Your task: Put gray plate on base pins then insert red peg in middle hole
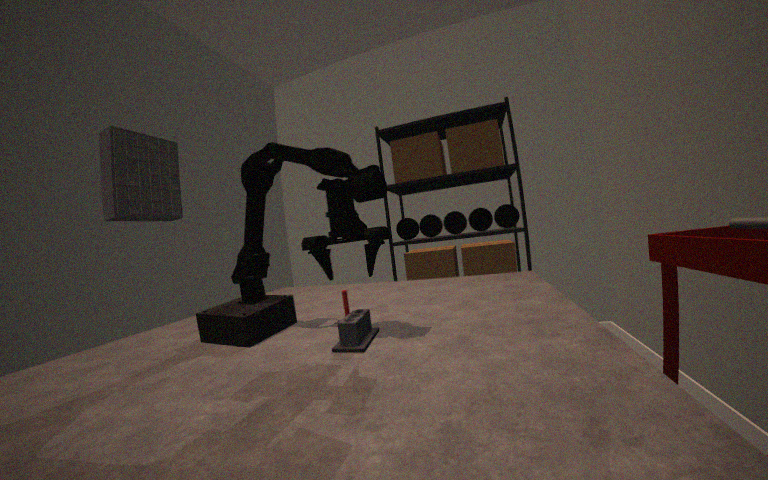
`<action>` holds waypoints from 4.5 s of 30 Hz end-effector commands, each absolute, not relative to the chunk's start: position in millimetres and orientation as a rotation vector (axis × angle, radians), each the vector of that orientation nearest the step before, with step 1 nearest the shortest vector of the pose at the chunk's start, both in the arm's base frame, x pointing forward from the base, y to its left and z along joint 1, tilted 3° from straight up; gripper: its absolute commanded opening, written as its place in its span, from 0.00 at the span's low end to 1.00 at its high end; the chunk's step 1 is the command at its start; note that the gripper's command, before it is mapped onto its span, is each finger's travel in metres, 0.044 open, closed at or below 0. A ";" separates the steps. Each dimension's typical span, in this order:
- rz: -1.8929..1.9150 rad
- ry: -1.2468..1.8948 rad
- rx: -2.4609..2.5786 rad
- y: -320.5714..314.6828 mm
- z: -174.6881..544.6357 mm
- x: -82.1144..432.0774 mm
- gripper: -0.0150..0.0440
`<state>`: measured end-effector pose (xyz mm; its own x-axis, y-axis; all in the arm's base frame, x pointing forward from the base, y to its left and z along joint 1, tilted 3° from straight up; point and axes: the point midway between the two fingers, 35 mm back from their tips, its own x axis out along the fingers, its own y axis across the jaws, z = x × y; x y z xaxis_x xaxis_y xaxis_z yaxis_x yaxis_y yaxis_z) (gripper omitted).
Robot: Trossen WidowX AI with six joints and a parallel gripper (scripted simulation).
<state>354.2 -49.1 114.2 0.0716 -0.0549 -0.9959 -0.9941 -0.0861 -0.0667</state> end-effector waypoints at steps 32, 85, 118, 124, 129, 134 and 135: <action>-0.403 1.473 0.367 95.6 103.1 270.0 1.00; -0.859 1.327 0.854 117.8 42.2 244.4 1.00; -0.859 1.327 0.854 116.1 -1.0 245.4 0.78; -0.859 1.327 0.854 116.1 -1.0 245.4 0.51; -0.859 1.327 0.854 116.1 -1.0 245.4 0.29; -0.859 1.327 0.854 116.1 -1.0 245.4 0.25; -0.859 1.327 0.854 116.1 -1.0 245.4 0.25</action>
